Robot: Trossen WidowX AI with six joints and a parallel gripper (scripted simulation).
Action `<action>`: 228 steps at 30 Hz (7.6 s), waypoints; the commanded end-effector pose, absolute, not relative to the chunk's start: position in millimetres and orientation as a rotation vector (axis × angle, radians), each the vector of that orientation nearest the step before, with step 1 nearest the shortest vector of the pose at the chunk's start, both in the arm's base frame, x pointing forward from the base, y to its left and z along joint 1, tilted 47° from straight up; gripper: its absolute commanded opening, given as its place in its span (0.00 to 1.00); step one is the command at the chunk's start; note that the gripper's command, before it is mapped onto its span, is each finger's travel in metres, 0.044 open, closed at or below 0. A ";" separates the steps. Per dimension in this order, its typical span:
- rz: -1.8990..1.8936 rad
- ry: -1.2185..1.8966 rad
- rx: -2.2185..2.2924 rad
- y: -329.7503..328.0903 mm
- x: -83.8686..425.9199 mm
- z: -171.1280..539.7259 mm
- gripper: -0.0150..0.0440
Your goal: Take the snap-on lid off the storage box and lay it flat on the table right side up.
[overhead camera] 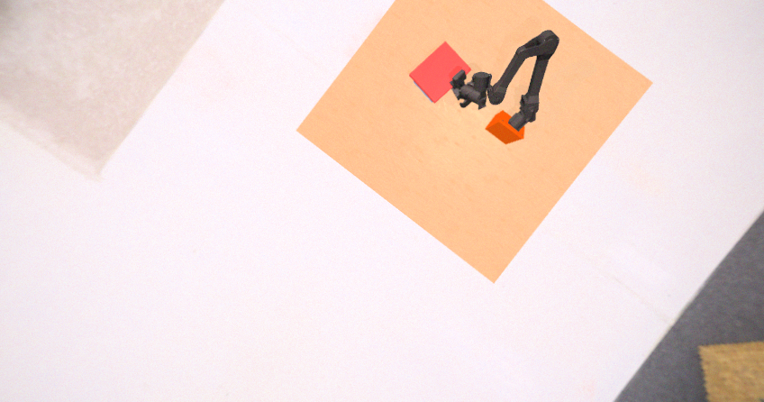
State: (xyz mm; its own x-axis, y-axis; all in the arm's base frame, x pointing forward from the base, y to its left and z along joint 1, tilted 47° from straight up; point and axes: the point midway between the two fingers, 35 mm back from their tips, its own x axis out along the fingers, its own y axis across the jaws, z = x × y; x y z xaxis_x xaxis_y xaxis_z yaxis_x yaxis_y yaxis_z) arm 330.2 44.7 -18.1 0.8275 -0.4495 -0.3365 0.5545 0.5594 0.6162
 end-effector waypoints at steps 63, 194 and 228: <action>-0.587 0.144 0.777 53.1 329.9 -10.6 0.25; -0.582 0.144 0.782 110.9 350.7 48.8 0.25; -0.582 0.145 0.783 142.7 345.7 79.3 0.25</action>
